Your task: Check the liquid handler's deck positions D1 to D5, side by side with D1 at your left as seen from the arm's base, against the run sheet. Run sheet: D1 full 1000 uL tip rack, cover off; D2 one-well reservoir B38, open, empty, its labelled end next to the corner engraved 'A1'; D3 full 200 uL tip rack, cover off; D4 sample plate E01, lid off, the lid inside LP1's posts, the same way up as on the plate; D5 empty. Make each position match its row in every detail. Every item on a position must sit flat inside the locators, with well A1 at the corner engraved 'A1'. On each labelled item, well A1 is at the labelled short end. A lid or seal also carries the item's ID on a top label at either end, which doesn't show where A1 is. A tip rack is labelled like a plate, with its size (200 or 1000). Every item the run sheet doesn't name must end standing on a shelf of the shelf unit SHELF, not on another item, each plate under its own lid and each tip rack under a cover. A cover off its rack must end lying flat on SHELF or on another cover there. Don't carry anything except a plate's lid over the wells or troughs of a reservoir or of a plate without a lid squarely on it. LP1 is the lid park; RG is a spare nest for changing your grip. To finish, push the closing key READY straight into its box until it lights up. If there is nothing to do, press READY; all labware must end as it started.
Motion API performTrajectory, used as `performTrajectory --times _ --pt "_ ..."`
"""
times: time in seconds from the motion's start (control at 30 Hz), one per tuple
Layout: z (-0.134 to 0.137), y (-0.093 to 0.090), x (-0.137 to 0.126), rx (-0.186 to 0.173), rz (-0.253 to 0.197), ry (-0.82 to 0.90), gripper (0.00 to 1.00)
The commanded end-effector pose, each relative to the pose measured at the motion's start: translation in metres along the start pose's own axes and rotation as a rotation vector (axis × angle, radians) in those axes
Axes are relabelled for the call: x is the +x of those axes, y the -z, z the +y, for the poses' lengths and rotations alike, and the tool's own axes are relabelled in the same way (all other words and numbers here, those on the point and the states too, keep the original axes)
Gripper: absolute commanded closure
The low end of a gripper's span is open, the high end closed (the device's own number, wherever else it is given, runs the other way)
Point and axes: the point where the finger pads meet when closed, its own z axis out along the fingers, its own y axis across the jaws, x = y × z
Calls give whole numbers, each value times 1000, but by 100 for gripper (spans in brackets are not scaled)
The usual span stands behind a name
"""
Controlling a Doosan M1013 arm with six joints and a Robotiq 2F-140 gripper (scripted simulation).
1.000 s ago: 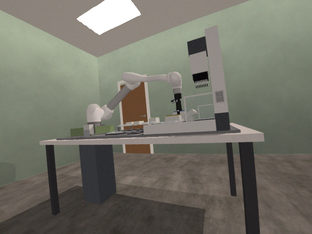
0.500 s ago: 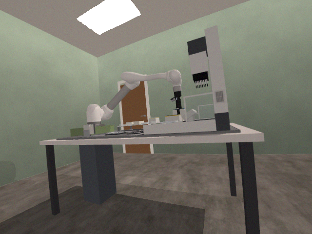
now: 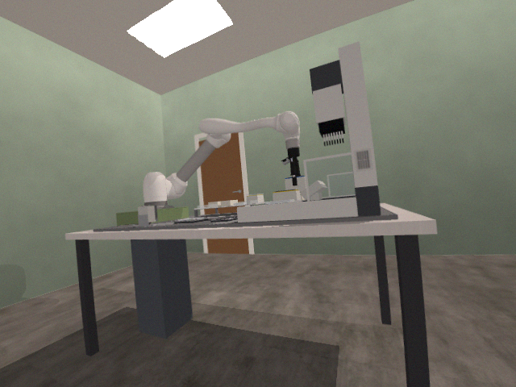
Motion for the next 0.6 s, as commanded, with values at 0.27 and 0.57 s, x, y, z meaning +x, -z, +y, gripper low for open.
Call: performTrajectory --times 0.27,0.57 --pt "0 15 0 0 -2 0 90" --pt "0 30 0 0 -2 0 90"
